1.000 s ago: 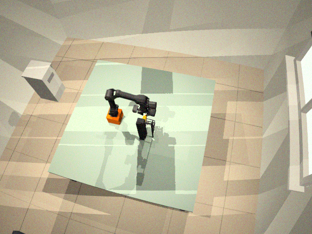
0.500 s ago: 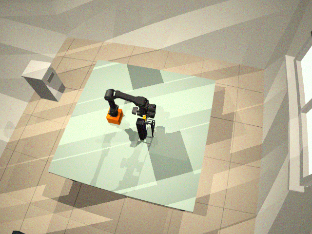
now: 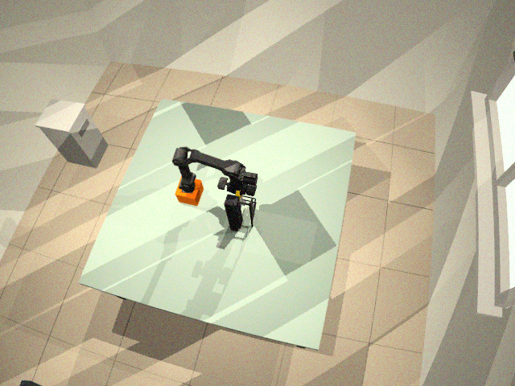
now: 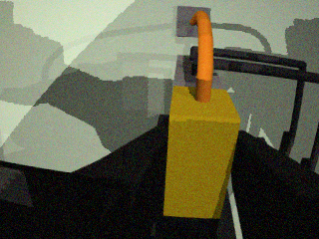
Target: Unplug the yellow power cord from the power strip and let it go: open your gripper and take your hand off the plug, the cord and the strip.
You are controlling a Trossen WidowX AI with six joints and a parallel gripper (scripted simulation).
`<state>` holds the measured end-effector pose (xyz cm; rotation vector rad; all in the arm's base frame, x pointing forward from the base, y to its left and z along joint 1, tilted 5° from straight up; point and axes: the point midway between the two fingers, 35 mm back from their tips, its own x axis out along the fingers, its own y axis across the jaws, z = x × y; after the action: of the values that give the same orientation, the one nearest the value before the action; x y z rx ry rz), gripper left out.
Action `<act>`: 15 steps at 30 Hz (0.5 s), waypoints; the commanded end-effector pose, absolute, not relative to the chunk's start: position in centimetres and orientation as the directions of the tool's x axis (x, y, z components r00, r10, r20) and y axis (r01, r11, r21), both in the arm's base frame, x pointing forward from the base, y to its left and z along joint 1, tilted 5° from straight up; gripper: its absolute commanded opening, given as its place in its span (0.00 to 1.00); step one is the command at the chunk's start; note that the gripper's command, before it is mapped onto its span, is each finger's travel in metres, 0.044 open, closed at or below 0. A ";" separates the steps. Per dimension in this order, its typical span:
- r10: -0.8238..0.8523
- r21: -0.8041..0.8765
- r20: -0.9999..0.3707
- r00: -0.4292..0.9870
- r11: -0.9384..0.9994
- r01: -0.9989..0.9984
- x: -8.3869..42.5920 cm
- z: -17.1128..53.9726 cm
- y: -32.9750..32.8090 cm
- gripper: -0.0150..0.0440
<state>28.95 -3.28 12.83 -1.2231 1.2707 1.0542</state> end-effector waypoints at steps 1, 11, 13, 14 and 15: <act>-0.086 -0.064 -0.995 0.056 0.096 -0.993 29.0 12.9 -3.3 0.29; -0.084 -0.064 -0.995 0.056 0.096 -0.993 29.1 12.8 -2.6 0.25; -0.084 -0.064 -0.995 0.056 0.096 -0.993 29.2 12.8 -2.3 0.25; -0.084 -0.064 -0.995 0.056 0.096 -0.993 29.2 12.8 -2.1 0.25; -0.083 -0.064 -0.995 0.056 0.095 -0.993 29.3 12.8 -2.0 0.25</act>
<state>29.02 -3.20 12.75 -1.2322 1.2931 1.0381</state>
